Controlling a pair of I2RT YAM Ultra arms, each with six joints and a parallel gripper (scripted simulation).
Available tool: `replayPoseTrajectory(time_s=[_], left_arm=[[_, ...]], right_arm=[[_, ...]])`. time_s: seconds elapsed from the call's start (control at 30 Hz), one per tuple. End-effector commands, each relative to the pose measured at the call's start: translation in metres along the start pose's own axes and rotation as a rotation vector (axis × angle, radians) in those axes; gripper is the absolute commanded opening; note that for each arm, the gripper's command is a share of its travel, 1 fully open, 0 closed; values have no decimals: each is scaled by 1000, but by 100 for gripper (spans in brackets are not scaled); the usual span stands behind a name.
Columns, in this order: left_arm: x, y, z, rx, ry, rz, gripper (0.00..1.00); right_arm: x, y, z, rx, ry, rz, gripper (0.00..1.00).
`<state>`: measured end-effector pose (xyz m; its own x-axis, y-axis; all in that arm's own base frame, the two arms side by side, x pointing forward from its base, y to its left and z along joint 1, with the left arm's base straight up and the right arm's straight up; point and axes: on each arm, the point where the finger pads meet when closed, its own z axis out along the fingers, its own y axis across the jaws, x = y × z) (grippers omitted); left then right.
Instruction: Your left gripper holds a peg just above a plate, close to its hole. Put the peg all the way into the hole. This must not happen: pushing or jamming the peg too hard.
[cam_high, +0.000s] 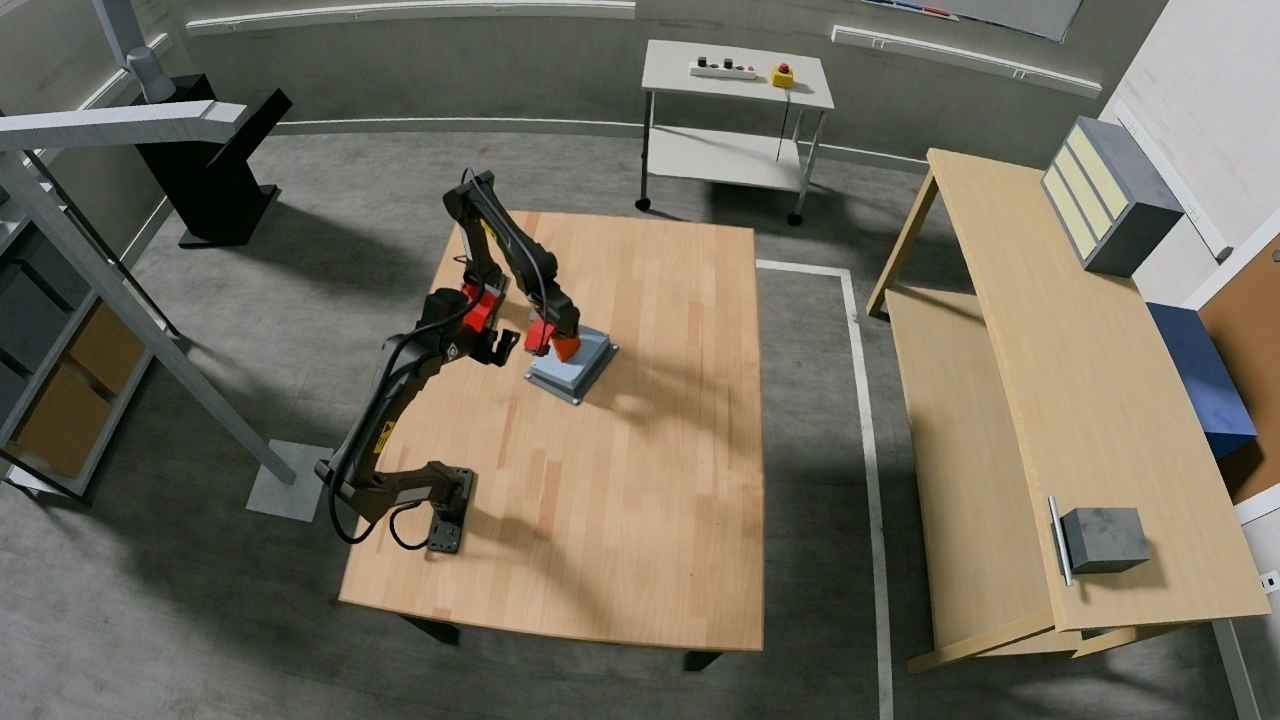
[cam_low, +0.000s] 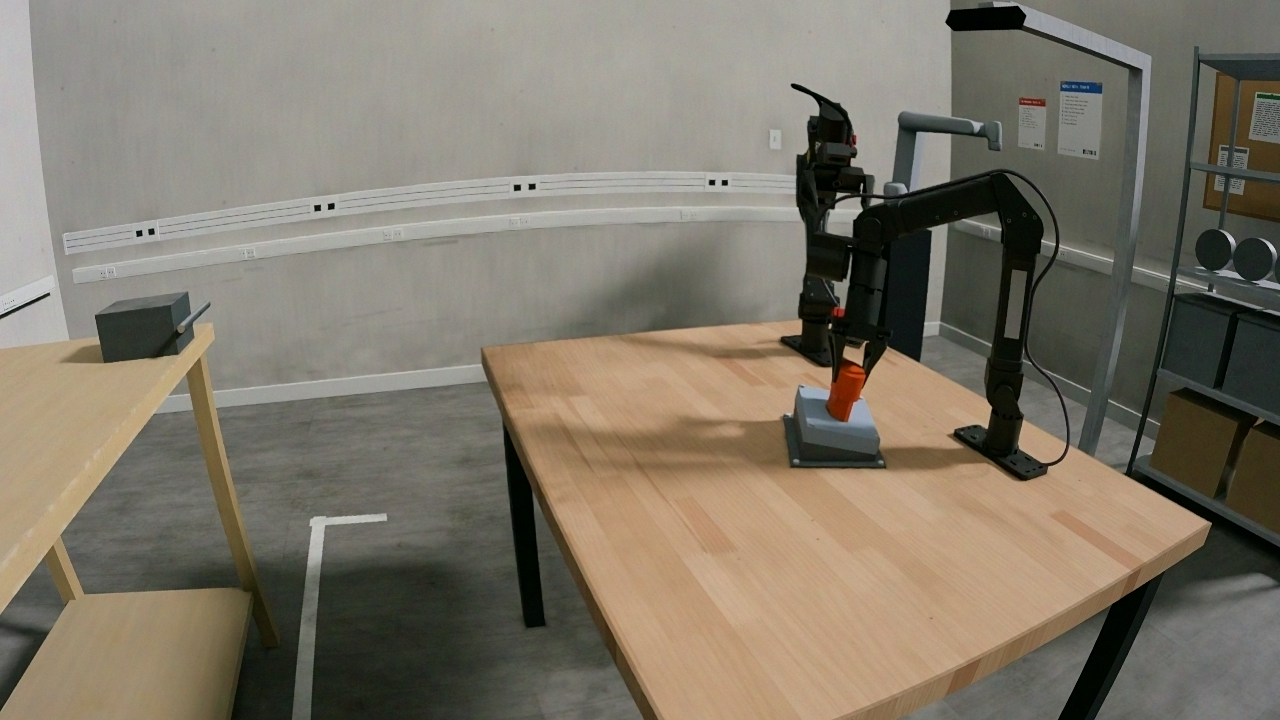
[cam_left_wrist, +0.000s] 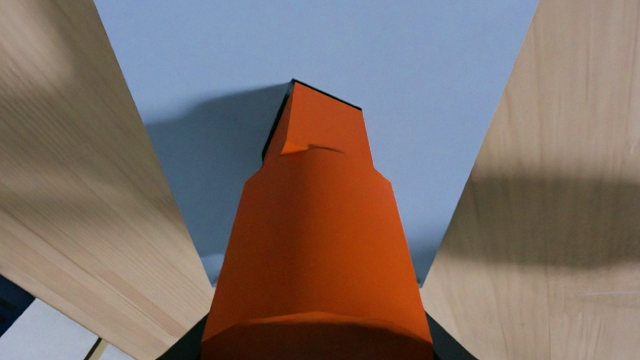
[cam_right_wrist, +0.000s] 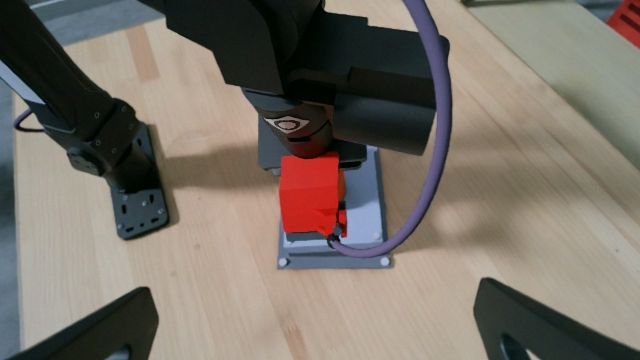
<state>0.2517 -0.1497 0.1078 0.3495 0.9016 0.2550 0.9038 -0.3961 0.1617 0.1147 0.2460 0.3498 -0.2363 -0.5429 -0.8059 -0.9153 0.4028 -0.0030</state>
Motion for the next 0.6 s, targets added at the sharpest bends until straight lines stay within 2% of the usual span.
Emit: replayPoseTrajectory(time_s=[0.0, 0.57], left_arm=[[-2, 6, -2, -23, -6, -6, 39], [-6, 0, 16, 2, -8, 5, 39]], right_arm=[[-10, 0, -12, 5, -39, 0, 100], [-10, 0, -12, 5, -39, 0, 100]])
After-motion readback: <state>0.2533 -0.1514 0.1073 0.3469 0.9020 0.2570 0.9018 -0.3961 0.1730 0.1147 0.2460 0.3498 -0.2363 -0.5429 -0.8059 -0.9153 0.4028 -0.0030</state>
